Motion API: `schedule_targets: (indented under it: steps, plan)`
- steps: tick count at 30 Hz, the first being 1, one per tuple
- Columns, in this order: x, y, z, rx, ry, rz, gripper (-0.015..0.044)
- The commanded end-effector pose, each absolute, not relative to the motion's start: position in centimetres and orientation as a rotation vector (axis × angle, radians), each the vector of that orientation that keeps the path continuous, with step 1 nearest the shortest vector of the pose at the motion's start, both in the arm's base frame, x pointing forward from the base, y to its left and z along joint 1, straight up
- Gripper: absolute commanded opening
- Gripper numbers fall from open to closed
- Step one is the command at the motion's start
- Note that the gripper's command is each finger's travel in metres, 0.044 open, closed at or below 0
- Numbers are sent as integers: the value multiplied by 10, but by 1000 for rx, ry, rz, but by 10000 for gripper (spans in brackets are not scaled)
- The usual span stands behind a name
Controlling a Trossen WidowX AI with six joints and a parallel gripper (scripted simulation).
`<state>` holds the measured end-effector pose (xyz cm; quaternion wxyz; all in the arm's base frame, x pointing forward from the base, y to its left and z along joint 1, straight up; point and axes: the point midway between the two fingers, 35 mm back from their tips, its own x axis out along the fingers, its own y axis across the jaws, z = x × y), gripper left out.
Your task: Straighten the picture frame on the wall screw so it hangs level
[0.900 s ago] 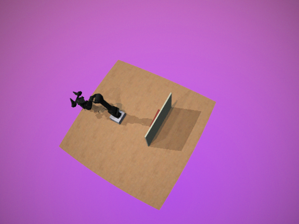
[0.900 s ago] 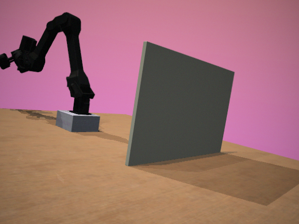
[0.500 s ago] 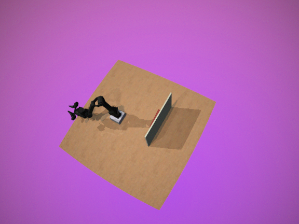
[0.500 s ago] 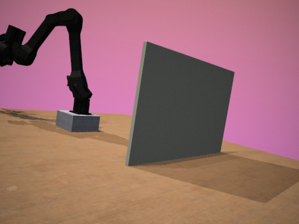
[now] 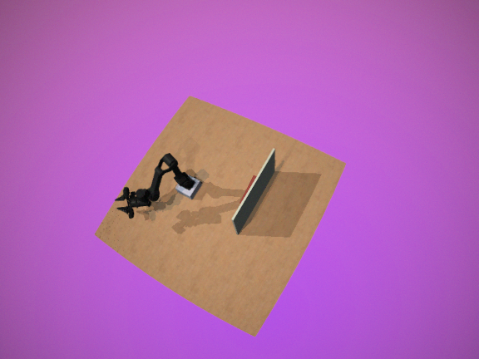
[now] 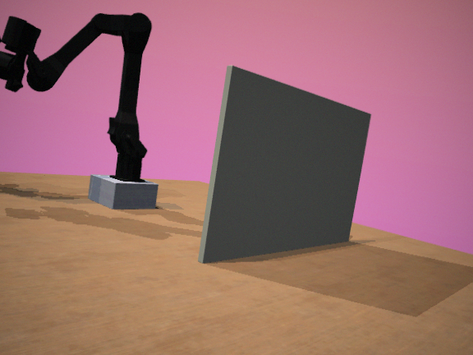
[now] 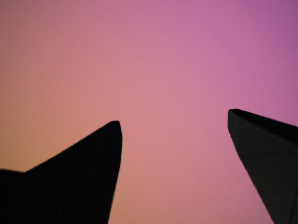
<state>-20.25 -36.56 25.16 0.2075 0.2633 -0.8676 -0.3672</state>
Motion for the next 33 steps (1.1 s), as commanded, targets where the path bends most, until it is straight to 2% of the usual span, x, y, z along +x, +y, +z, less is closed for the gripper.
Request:
schedule_targets:
  steps: [1,10,19,26,33]
  plan:
    - [-156,-377,253,845,-2336,-1022,260]
    - [-12,-378,262,1151,-2052,-963,260]
    - [120,-324,262,1429,-1727,-863,260]
    - [193,-255,257,1607,-1460,-765,260]
    - [238,-175,249,1741,-1181,-652,260]
